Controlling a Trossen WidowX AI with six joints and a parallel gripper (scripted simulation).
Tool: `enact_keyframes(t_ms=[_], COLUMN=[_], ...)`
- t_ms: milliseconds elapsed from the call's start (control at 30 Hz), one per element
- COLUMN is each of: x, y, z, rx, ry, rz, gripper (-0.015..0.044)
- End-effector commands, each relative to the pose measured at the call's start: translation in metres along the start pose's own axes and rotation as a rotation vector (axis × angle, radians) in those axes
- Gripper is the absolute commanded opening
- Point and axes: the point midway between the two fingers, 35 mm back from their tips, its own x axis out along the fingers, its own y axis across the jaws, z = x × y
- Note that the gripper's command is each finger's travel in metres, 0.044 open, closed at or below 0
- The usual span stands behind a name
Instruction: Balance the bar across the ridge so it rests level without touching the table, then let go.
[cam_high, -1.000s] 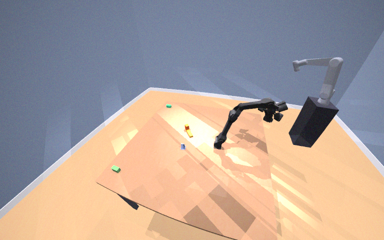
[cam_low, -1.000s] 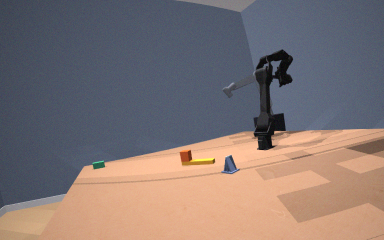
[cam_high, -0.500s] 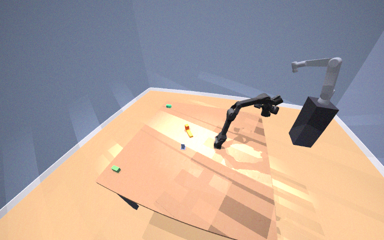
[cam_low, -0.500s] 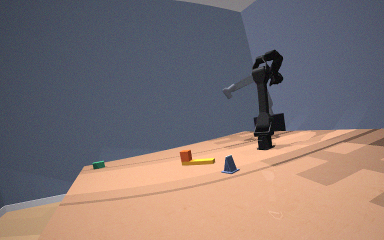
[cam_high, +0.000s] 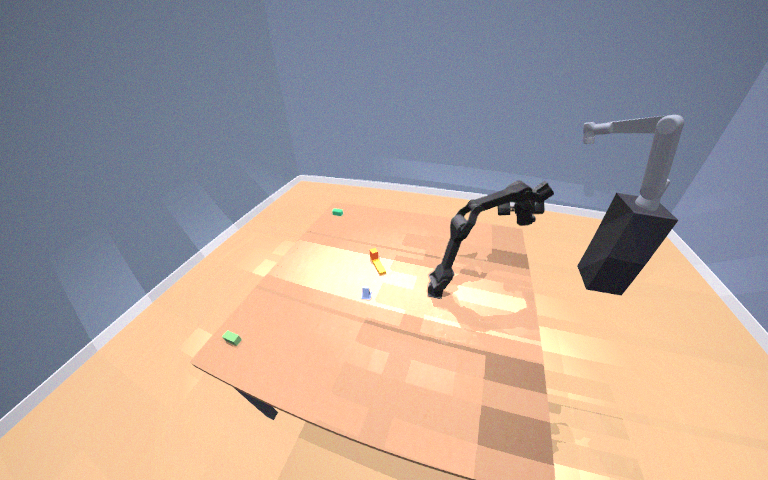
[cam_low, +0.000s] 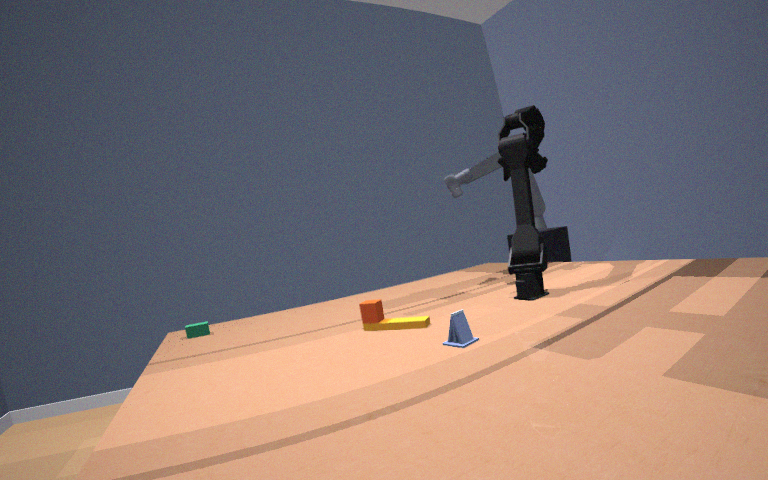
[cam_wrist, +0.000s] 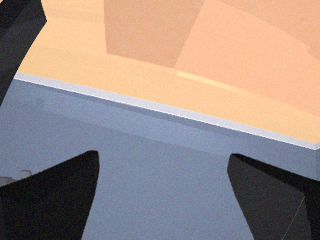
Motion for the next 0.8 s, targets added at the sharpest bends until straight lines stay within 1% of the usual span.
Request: enact_keyframes(t_ms=[0,767], x=[0.012,0.077], y=[-0.013,-0.111], z=[-0.005,-0.043], rx=[-0.111,-0.923], ry=[-0.012,0.038], rz=[-0.039,-0.301], gripper=[0.0315,0.0315])
